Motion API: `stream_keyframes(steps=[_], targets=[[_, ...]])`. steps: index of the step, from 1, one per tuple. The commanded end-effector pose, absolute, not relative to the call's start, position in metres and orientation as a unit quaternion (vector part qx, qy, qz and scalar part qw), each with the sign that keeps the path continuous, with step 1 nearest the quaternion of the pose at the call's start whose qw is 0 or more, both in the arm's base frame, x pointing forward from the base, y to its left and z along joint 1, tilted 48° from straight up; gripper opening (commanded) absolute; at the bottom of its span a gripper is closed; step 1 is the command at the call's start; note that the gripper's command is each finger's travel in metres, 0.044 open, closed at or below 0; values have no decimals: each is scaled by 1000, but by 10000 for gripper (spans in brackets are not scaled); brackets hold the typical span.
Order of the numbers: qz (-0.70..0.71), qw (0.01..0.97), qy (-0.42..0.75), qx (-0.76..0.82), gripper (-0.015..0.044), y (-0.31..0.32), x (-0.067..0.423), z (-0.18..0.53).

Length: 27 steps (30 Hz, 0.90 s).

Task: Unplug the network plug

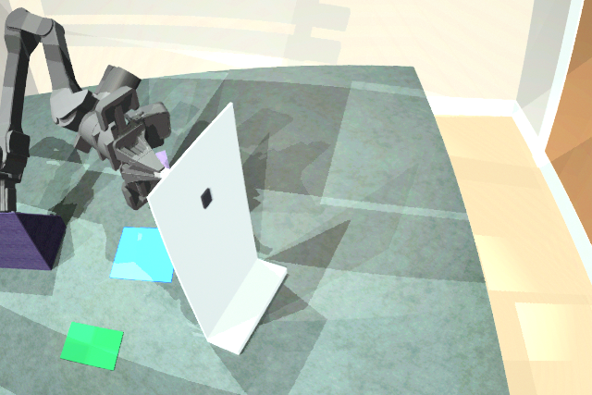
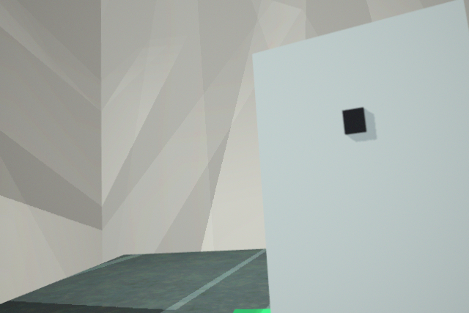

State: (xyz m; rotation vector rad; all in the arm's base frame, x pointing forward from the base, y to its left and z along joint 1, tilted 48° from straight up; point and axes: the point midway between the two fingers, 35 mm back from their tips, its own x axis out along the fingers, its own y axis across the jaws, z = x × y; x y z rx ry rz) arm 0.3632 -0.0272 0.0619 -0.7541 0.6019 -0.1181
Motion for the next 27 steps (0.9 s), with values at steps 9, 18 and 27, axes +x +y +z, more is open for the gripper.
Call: stream_keyframes(steps=[9,18,27], targets=[[-57,884,289,-362,0,-26,360,64],[-57,883,292,-362,0,-51,353,79],[-58,883,292,-363,0,-76,342,95]])
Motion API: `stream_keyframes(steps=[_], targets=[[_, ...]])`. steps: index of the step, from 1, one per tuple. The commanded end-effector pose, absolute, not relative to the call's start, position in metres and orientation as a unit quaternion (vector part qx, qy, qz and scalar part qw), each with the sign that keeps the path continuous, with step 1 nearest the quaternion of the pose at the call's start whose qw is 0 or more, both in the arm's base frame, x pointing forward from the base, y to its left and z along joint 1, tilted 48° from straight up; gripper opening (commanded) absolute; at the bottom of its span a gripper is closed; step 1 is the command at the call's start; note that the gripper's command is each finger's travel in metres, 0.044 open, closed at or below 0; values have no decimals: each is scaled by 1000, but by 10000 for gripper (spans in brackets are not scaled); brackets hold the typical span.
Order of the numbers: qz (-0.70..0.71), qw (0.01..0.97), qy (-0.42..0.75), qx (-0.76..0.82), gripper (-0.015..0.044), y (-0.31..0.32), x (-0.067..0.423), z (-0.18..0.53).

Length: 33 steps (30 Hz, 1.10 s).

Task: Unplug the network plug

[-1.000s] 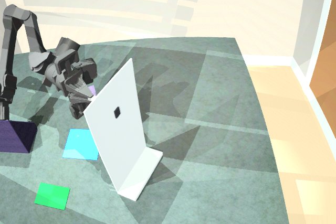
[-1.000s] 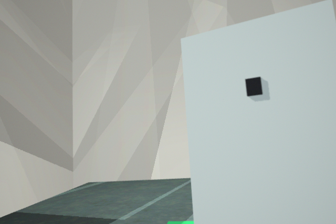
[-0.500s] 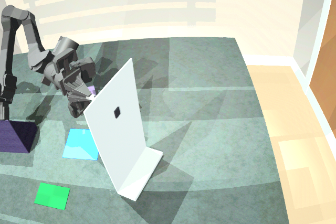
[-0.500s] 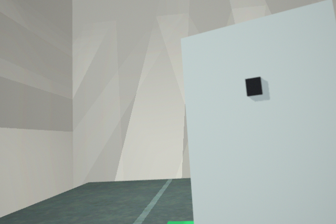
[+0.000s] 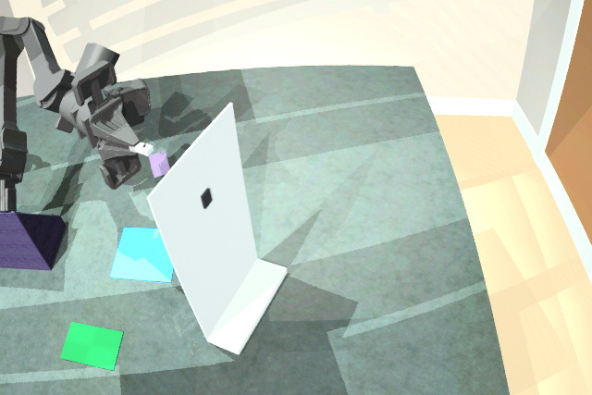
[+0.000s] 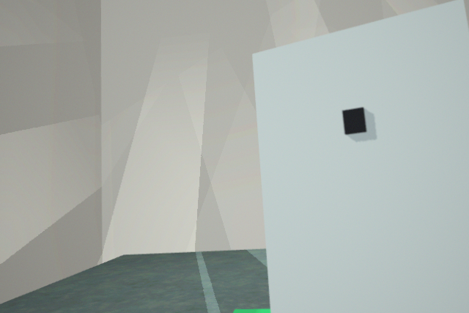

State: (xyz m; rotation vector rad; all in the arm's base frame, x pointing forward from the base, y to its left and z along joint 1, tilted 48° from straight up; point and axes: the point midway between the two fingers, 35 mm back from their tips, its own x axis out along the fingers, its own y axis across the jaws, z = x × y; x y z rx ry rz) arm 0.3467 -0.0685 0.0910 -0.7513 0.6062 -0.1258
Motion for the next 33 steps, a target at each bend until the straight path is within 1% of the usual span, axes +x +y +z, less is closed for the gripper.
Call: stream_keyframes(steps=[1,5,19,33], targets=[[-58,883,292,-363,0,-78,340,96],[-48,882,294,-366,0,-78,339,95],[156,853,295,-402,0,-35,328,44],[340,818,242,-397,0,10,301,12]])
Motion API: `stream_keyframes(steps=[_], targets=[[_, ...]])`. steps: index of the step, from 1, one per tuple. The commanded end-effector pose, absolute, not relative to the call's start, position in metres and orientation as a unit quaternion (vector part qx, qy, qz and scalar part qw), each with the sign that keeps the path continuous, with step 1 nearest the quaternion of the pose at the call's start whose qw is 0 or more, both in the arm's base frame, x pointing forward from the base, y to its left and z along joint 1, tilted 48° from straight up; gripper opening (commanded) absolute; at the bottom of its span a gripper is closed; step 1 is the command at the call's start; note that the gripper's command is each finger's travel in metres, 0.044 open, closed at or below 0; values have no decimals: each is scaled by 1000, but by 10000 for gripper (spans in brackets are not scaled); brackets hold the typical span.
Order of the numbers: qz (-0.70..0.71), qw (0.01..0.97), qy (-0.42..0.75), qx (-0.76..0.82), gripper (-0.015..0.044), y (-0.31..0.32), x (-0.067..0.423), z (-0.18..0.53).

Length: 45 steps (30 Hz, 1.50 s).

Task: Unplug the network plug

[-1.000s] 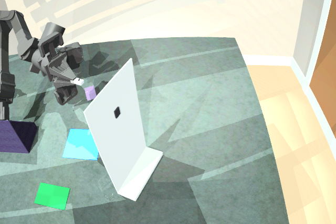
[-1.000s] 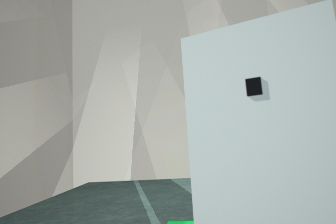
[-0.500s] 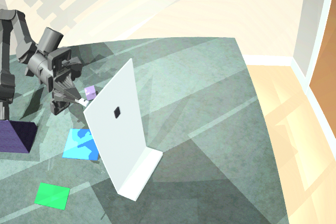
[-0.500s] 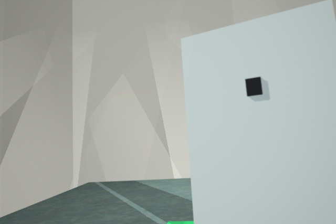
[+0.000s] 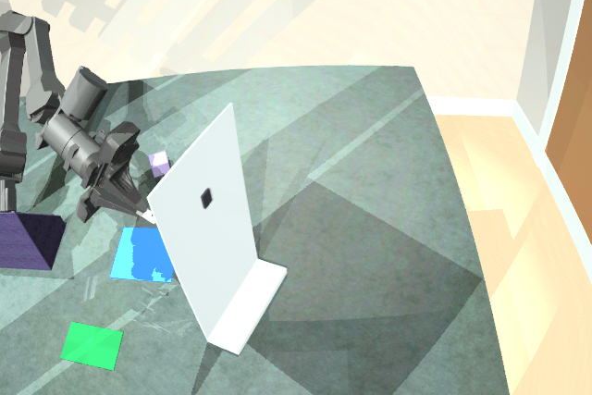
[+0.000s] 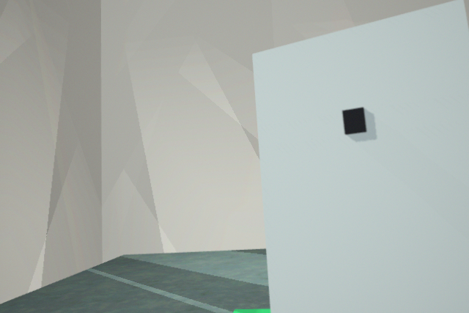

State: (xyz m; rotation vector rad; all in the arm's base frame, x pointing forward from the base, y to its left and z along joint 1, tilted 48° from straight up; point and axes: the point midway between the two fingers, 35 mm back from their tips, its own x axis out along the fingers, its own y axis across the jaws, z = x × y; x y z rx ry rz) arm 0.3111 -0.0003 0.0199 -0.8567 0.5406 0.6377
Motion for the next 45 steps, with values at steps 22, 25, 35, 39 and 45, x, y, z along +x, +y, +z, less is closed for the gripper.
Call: stream_keyframes(steps=[22,25,35,39,45], targets=[[500,786,118,-344,0,57,259,3],[500,786,118,-344,0,58,260,1],[501,785,119,-345,0,65,260,-7],[501,785,120,-345,0,67,260,-9],[501,784,120,-345,0,71,260,-14]])
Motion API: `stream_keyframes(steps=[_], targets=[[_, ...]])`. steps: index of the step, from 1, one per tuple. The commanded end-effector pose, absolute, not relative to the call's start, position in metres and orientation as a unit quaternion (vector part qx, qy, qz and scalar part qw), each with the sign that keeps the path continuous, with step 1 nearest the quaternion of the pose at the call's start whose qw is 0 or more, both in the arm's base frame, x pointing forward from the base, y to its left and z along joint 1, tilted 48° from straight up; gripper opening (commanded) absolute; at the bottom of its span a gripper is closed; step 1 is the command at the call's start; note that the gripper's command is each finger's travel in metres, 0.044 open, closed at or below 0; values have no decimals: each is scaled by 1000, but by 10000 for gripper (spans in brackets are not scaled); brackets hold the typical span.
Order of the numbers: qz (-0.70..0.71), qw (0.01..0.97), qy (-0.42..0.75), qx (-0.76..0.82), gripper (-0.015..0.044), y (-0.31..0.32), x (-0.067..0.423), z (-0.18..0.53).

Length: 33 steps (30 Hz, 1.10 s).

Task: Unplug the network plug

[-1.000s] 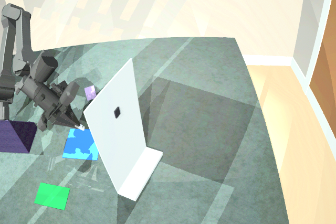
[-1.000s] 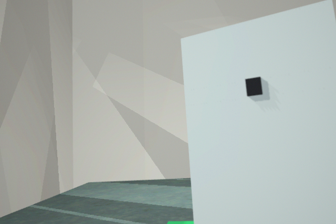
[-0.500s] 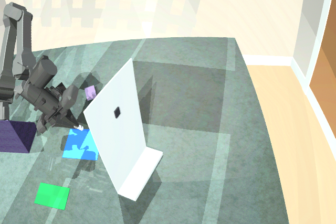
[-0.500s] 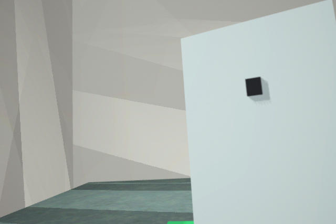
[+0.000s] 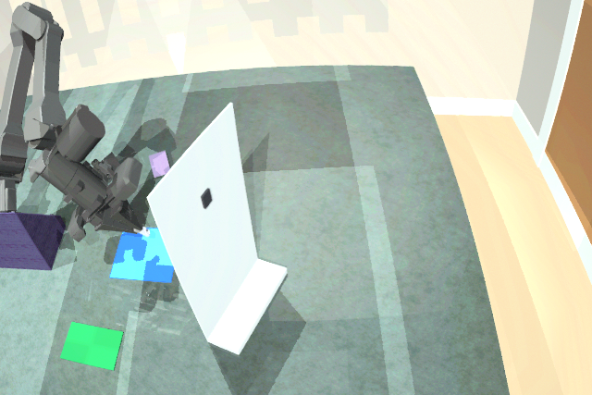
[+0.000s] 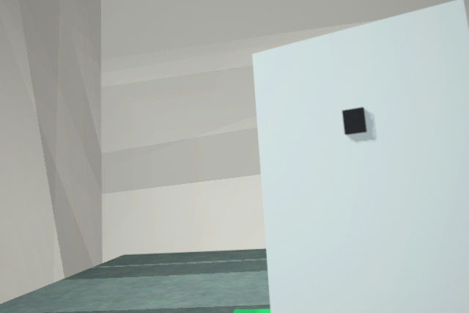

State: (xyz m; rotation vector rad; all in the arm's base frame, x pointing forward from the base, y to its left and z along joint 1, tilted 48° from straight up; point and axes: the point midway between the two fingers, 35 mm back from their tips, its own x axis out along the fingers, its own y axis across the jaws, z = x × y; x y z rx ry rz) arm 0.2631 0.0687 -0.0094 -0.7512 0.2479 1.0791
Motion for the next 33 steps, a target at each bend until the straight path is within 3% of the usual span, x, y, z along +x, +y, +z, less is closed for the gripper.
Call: stream_keyframes(steps=[1,33], targets=[[501,784,120,-345,0,72,260,-14],[501,785,119,-344,0,93,255,-32]])
